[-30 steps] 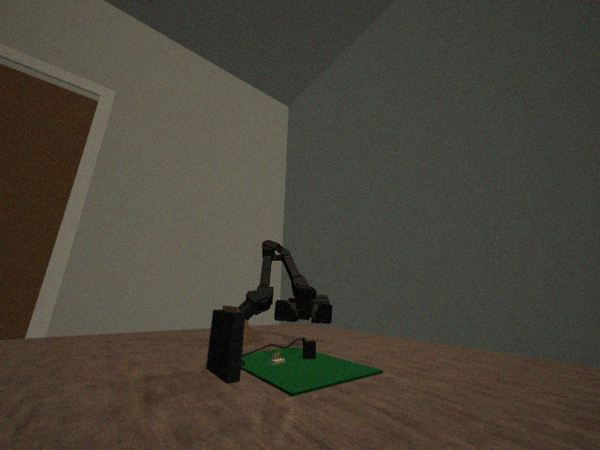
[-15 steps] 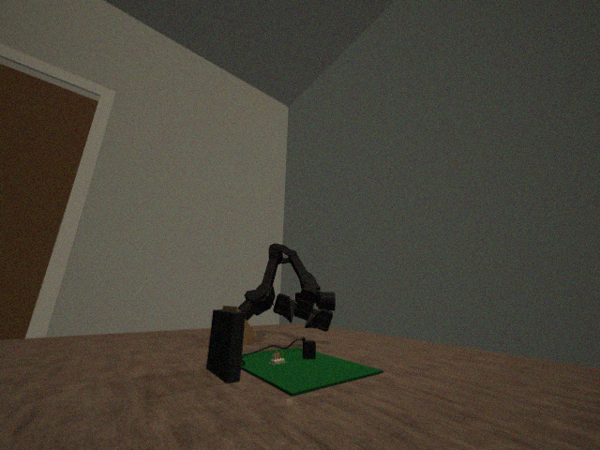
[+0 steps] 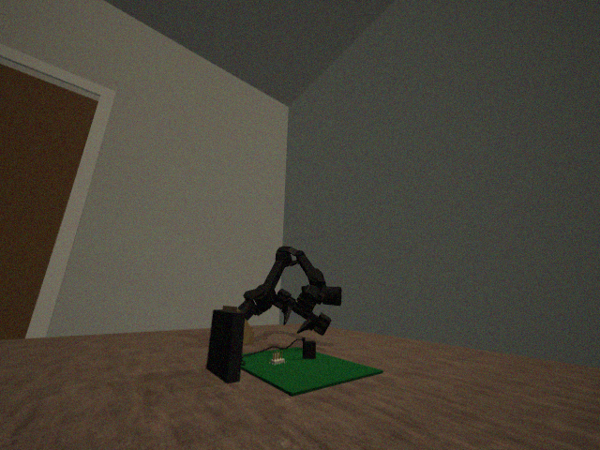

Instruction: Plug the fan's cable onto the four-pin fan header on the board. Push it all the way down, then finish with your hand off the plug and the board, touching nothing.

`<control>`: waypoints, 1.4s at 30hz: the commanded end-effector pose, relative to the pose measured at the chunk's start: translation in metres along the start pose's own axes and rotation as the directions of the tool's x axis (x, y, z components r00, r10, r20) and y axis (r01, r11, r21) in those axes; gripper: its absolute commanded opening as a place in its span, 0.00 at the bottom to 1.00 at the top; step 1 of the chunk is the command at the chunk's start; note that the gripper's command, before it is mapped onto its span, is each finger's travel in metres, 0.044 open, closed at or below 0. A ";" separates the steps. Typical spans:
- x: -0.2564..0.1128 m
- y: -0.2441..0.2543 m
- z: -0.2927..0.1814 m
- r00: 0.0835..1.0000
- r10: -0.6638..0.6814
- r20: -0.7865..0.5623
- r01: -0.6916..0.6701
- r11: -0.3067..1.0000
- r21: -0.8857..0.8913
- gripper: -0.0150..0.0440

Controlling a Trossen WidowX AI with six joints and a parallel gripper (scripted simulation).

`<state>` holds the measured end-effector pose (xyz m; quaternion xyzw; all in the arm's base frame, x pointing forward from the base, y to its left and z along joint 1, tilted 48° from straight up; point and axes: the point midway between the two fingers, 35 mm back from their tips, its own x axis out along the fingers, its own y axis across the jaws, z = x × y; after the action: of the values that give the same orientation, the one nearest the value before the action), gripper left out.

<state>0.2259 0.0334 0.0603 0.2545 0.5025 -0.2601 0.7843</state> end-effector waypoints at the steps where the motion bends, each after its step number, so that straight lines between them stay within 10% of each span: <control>1: 0.002 -0.001 -0.002 0.997 -0.015 -0.073 0.012 0.999 -0.035 0.60; 42: -0.012 0.003 0.020 0.679 0.250 -0.691 -0.310 0.950 0.039 0.60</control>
<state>0.2336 0.0249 0.0756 0.3597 0.7223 -0.0244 0.5902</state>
